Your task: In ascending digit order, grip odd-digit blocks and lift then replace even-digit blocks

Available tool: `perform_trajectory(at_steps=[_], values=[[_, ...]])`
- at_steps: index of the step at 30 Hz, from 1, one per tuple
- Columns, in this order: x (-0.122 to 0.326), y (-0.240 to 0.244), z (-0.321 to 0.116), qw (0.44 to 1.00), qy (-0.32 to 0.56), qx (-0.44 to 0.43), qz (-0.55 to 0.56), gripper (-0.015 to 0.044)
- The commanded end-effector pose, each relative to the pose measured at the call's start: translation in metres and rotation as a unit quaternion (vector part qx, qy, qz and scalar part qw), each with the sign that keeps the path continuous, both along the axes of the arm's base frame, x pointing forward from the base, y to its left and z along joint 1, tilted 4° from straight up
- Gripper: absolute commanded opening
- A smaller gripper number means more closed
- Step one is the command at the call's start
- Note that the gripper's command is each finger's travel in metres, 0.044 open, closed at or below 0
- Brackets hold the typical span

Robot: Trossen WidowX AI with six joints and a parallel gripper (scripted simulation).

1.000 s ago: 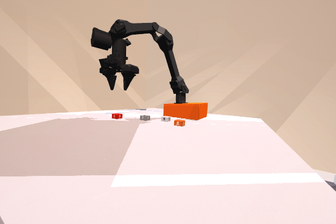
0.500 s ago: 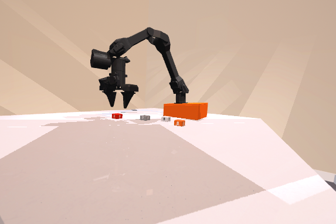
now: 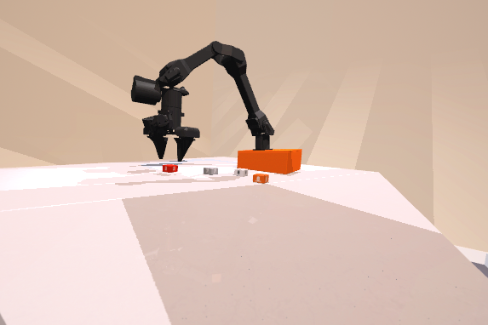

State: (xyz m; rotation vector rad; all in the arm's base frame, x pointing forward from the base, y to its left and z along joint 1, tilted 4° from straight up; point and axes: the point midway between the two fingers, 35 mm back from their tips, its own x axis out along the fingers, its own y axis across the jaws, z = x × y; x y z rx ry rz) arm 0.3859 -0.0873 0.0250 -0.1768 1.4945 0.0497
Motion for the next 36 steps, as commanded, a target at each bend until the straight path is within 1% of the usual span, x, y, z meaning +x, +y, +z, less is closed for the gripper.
perform_trajectory(at_steps=[1,14,24,25,36], values=[[-0.002,0.000,-0.009,1.000,0.004,0.003,0.002,0.0400],[-0.001,-0.001,-0.027,1.000,0.004,0.003,0.002,0.0400],[-0.001,-0.001,-0.027,1.000,0.004,0.003,0.002,0.0138],[-0.001,-0.001,-0.027,1.000,0.004,0.003,0.002,0.0120],[-0.001,-0.001,-0.027,1.000,0.004,0.003,0.002,0.0120]])
